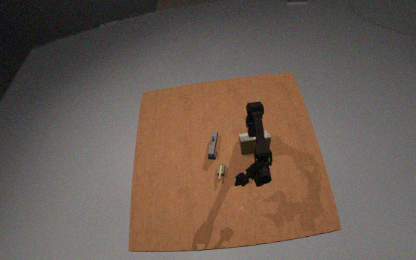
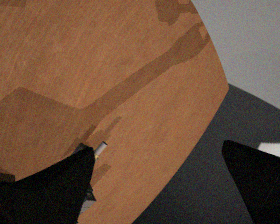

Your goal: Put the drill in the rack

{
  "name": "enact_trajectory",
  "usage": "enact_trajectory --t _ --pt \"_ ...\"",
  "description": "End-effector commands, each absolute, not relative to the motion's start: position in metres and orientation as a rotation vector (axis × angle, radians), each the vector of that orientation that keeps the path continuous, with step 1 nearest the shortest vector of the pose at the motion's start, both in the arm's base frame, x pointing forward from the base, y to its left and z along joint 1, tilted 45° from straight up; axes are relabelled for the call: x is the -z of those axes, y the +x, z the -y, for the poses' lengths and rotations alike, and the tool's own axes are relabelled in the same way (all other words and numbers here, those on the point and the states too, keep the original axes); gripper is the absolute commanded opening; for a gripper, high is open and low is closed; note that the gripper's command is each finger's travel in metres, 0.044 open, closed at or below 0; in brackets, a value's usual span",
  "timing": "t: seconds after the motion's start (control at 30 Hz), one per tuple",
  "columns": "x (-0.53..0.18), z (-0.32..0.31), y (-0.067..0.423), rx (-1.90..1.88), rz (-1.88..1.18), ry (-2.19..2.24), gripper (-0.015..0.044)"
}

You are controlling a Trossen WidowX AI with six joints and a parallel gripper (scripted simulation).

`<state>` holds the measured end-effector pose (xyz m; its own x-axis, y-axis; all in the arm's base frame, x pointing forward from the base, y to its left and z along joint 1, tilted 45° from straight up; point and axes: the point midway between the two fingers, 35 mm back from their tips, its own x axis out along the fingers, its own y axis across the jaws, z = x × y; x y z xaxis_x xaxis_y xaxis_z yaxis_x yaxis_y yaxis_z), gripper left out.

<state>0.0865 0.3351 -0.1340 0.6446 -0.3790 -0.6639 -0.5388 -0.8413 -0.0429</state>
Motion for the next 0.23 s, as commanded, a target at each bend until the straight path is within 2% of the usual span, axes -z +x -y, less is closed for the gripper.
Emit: enact_trajectory --t 0.0,0.2 --pt "0.132 -0.358 0.022 -1.029 -0.41 -2.846 0.044" --pt "0.128 -0.37 -0.074 -1.04 0.094 -3.066 0.044"
